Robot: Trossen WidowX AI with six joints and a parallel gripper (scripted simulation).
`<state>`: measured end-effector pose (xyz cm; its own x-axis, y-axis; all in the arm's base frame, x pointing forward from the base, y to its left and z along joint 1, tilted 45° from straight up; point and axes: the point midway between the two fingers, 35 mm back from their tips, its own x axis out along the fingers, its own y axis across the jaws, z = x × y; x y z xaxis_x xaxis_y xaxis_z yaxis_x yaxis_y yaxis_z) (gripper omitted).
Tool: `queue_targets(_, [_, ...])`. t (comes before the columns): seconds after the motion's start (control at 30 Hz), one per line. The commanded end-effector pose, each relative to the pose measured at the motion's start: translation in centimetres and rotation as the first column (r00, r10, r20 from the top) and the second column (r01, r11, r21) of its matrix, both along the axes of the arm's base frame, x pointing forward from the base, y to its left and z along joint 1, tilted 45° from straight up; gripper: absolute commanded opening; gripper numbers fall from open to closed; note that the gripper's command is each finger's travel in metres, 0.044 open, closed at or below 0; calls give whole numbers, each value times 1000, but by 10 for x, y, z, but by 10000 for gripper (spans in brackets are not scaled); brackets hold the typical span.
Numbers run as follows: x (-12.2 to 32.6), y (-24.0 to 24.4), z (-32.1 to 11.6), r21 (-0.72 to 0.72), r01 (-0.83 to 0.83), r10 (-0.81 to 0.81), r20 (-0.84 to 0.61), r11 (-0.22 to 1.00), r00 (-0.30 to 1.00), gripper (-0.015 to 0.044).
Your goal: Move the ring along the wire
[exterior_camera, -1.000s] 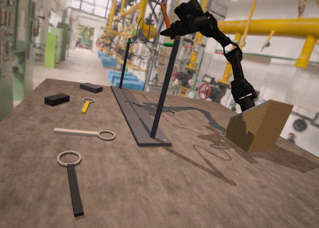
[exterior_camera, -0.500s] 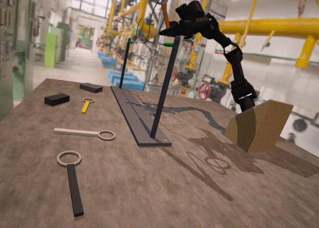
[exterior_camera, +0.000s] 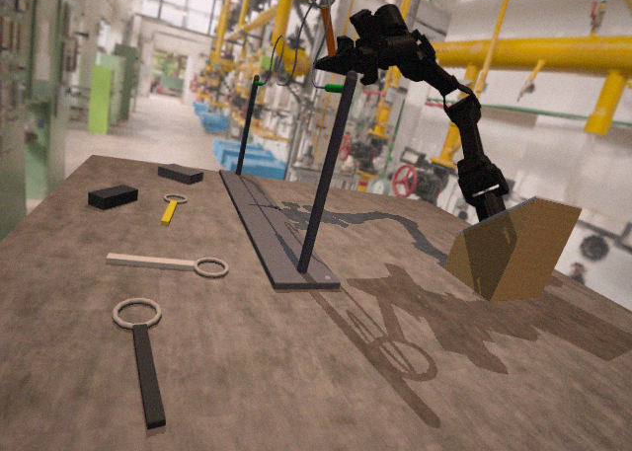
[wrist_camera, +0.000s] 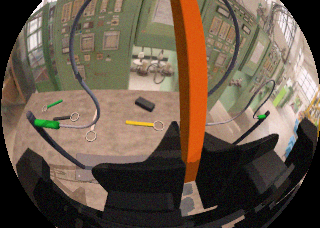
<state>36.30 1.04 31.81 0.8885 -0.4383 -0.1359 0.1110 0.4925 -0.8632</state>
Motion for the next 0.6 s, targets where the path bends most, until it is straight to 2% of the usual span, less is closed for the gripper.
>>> queue_targets(0.0, [-1, -1, -3, -50, 3, -3, -10, 999, 1000, -150])
queue_targets(0.57, [-1, -4, 3, -212, 4, -5, -4, 977, 1000, -150])
